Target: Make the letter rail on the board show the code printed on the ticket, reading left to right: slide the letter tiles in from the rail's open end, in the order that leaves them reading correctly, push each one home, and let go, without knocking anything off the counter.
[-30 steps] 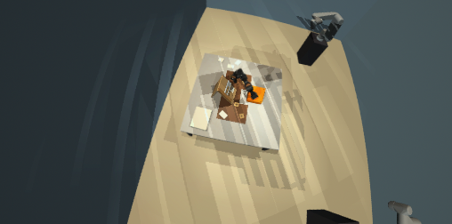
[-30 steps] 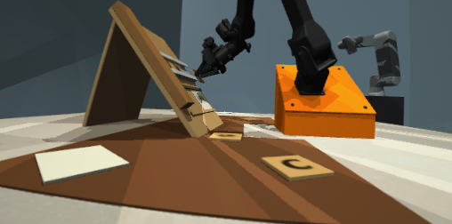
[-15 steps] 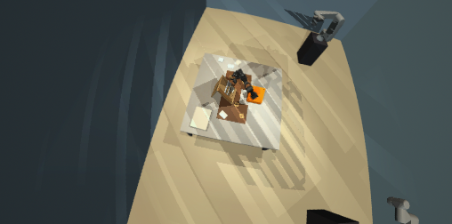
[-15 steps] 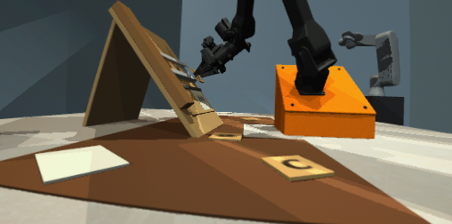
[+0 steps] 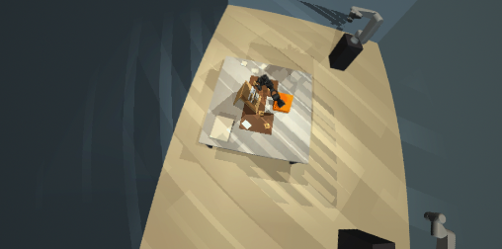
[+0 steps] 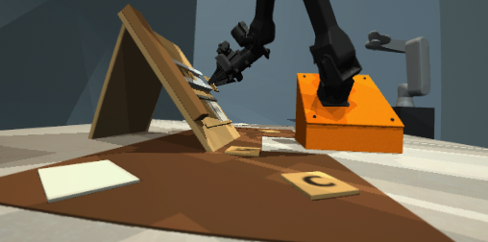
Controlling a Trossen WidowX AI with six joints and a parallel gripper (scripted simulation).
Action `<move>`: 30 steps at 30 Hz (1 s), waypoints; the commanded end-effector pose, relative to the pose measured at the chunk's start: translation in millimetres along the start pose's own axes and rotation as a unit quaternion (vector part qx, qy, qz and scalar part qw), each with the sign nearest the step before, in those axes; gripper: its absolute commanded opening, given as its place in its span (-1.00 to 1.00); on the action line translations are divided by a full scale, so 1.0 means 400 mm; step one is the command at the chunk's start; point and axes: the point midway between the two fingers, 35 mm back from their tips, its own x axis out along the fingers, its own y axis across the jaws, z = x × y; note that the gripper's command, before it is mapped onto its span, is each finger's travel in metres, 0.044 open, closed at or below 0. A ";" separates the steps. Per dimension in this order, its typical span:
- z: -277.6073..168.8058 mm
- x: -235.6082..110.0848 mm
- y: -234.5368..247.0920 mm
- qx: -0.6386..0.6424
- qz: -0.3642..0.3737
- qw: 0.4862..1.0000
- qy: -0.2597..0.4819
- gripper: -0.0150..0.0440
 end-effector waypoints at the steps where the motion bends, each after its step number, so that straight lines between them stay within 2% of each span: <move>1: -0.005 -0.001 0.008 0.004 -0.002 1.000 0.002 -0.49; 30: -0.005 0.000 0.044 0.005 -0.001 1.000 0.002 -0.49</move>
